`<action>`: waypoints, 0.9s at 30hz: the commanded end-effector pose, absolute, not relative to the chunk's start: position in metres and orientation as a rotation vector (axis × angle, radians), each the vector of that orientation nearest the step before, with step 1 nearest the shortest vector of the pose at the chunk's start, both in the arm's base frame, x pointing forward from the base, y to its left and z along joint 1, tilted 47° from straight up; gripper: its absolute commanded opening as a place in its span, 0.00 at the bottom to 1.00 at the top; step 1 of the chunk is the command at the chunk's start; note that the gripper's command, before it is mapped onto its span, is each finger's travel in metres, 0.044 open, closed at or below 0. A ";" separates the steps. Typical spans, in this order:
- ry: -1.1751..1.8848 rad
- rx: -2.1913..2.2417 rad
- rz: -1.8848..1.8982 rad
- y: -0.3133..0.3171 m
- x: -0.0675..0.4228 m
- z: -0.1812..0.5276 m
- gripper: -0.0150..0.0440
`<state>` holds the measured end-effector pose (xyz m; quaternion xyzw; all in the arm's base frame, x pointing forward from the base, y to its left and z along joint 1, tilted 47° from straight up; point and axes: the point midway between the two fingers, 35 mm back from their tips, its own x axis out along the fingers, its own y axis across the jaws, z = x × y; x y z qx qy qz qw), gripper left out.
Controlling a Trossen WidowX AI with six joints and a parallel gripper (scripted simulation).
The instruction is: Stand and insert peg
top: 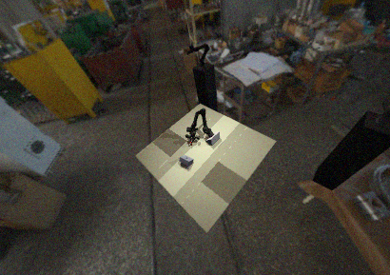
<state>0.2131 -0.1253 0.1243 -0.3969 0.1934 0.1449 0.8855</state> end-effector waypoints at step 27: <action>0.392 -0.814 0.304 -0.129 0.208 0.123 0.34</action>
